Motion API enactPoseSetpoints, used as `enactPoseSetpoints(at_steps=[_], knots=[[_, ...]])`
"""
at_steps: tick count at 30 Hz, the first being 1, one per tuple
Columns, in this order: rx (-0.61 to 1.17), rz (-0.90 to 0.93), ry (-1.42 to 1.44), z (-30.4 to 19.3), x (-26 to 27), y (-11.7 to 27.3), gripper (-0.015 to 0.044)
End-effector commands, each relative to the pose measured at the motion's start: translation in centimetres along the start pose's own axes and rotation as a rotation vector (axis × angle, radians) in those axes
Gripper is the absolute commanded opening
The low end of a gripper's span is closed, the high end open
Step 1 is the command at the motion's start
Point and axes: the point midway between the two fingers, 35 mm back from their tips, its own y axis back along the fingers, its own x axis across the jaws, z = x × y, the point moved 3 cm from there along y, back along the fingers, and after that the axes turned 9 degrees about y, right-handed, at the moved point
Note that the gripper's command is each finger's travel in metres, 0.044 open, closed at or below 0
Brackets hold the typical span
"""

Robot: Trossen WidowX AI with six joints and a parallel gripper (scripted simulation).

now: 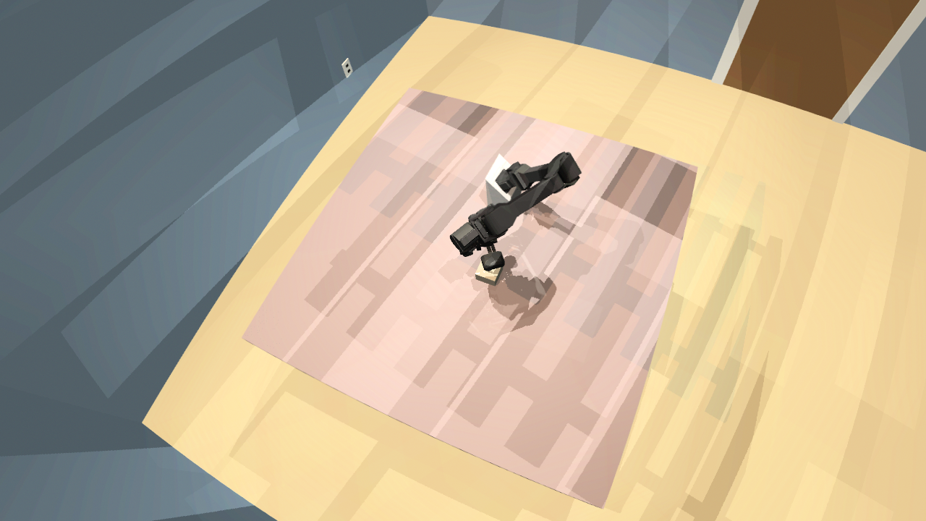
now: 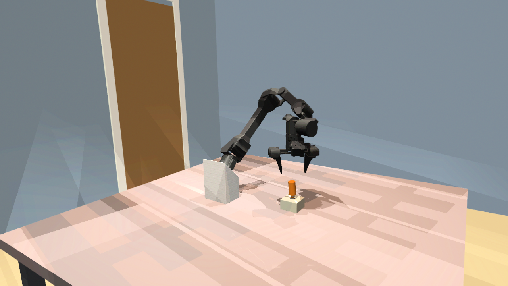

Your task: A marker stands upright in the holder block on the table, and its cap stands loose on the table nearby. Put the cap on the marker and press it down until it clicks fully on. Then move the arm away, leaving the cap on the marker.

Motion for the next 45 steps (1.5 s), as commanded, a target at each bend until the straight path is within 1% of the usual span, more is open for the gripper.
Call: enactPoseSetpoints(at_steps=[1, 3, 10, 12, 17, 32, 45], knots=[[0.004, -0.006, 0.021, -0.2, -0.1, 0.6, 0.0414], [0.005, -0.005, 0.150, -0.2, -0.1, 0.5, 0.0361], [0.006, 0.000, 0.827, -0.3, -0.3, -0.3, 0.0177], [0.006, 0.000, 0.892, -0.3, -0.4, -0.4, 0.0125], [0.006, 0.000, 0.892, -0.3, -0.4, -0.4, 0.0000], [0.006, 0.000, 0.892, -0.3, -0.4, -0.5, 0.0000], [0.006, 0.001, 0.892, -0.4, -0.4, -2.3, 0.0000]])
